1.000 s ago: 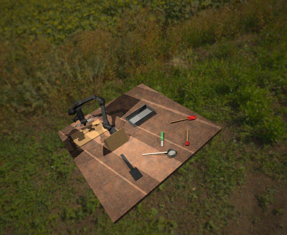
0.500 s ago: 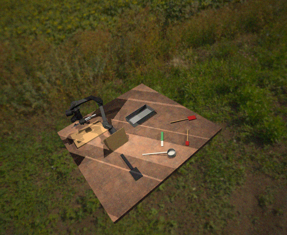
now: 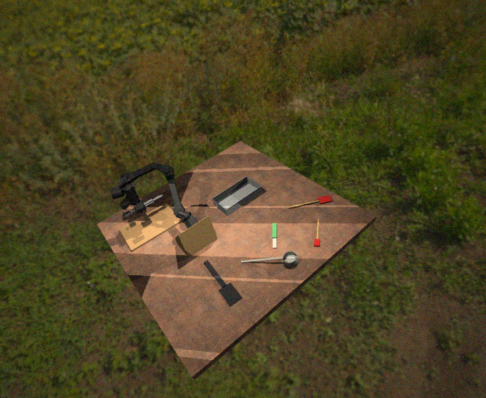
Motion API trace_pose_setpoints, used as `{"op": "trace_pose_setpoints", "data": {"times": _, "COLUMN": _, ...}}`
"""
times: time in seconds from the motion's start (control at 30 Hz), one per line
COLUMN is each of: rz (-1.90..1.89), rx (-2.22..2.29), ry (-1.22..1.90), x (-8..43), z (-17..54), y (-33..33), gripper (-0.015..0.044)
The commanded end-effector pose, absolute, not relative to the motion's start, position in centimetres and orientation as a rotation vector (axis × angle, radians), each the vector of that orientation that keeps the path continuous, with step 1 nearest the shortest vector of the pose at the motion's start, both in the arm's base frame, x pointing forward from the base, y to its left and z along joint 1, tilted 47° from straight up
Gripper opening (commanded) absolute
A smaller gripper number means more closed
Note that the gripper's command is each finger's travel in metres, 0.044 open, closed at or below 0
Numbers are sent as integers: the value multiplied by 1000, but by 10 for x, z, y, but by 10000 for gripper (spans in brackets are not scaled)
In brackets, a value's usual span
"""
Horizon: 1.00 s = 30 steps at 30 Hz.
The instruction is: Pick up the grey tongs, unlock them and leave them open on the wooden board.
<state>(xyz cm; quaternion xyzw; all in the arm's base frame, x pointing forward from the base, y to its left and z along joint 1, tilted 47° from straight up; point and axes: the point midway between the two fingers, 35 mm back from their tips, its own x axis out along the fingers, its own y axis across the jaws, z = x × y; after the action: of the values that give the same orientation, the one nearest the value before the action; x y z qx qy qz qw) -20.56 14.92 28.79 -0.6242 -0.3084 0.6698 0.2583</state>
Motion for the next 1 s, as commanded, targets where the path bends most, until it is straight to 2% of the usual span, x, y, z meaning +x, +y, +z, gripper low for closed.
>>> {"op": "trace_pose_setpoints", "data": {"times": 0.0, "rz": 1822, "rx": -1696, "ry": -836, "x": -208, "z": 283, "y": 153, "gripper": -150}}
{"op": "trace_pose_setpoints", "data": {"times": 0.97, "rz": 1827, "rx": -1696, "ry": -831, "x": -215, "z": 251, "y": 187, "gripper": -150}}
